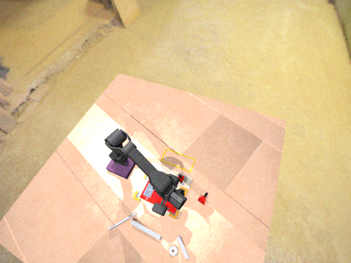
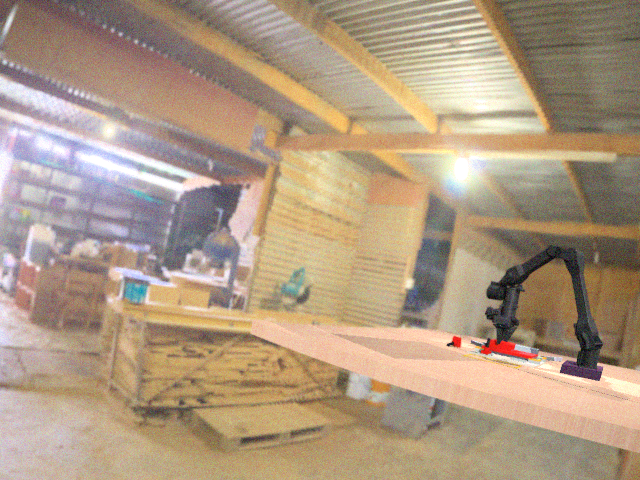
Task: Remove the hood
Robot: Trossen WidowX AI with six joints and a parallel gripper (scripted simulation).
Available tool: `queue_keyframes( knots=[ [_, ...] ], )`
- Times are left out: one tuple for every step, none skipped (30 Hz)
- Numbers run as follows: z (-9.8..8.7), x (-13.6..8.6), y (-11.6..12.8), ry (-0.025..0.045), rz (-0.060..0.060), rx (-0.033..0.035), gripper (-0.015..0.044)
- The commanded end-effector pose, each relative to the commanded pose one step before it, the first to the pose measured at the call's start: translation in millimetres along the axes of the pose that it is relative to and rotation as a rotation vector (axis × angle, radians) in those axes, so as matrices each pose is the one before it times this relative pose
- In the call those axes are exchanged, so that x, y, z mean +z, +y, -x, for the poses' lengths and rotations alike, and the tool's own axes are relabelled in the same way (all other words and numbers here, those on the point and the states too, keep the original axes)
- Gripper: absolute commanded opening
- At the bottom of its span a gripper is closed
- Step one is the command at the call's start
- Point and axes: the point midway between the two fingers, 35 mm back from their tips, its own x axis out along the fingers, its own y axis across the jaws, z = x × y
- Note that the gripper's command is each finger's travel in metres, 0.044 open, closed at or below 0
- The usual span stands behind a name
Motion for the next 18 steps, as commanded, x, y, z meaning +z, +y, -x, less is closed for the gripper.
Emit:
queue_keyframes(
  knots=[
    [-2.80, -0.07, -0.82, 0.00141, -0.0034, -0.00513, 0.0440],
    [-0.49, -0.01, 0.00, 0.00000, 0.0000, 0.00000, 0.0440],
    [-0.49, -0.01, 0.00, 0.00000, 0.0000, 0.00000, 0.0440],
    [-0.49, -0.01, 0.00, 0.00000, 0.0000, 0.00000, 0.0440],
    [-0.49, -0.01, 0.00, 0.00000, 0.0000, 0.00000, 0.0440],
    [-0.49, -0.01, 0.00, 0.00000, 0.0000, 0.00000, 0.0440],
    [-0.49, -0.01, 0.00, 0.00000, 0.0000, 0.00000, 0.0440],
    [-0.49, -0.01, 0.00, 0.00000, 0.0000, 0.00000, 0.0440],
    [-0.49, -0.01, 0.00, 0.00000, 0.0000, 0.00000, 0.0440],
    [-0.49, -0.01, 0.00, 0.00000, 0.0000, 0.00000, 0.0440],
    [-0.49, -0.01, 0.00, 0.00000, 0.0000, 0.00000, 0.0440],
    [-0.49, -0.02, 0.00, 0.00000, 0.0000, 0.00000, 0.0440],
    [2.31, 0.09, 0.79, -0.00139, 0.0034, 0.00510, 0.0414],
    [0.00, 0.00, 0.00, 0.00000, 0.0000, 0.00000, 0.0387],
    [0.00, 0.00, 0.00, 0.00000, 0.0000, 0.00000, 0.0361],
    [0.00, 0.00, 0.00, 0.00000, 0.0000, 0.00000, 0.0335],
    [0.00, 0.00, 0.00, 0.00000, 0.0000, 0.00000, 0.0328],
    [0.00, 0.00, 0.00, 0.00000, 0.0000, 0.00000, 0.0322]
  ],
)
